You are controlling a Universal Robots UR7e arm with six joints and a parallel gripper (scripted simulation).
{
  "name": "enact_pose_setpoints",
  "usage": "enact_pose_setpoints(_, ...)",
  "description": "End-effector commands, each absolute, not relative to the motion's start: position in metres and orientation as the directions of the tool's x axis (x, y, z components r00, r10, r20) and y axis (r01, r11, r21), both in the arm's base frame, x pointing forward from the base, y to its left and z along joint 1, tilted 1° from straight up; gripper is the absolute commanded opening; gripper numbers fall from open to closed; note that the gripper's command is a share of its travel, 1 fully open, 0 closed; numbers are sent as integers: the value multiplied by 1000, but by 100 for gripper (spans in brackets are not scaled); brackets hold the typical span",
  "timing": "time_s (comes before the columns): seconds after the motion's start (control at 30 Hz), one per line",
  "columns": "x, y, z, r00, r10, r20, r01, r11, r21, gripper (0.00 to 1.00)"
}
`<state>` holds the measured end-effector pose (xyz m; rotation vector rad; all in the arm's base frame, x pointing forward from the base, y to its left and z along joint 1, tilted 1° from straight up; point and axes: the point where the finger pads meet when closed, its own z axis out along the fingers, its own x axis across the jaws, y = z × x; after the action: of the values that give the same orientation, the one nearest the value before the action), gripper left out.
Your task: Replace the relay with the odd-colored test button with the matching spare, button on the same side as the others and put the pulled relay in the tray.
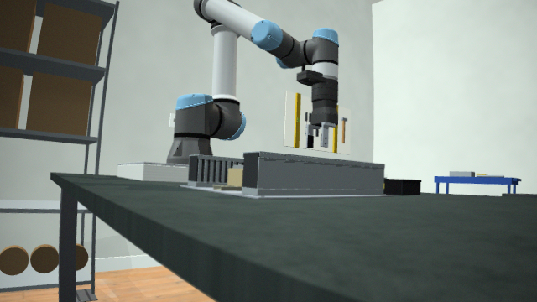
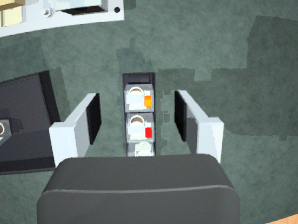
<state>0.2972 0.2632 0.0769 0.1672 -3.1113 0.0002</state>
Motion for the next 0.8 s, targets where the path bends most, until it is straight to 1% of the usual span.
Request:
enact_pose_setpoints(0.0,298,262,77,-994,-106,25,-106,994,3,100)
enact_pose_setpoints(0.77,296,272,81,-994,-106,25,-106,994,3,100)
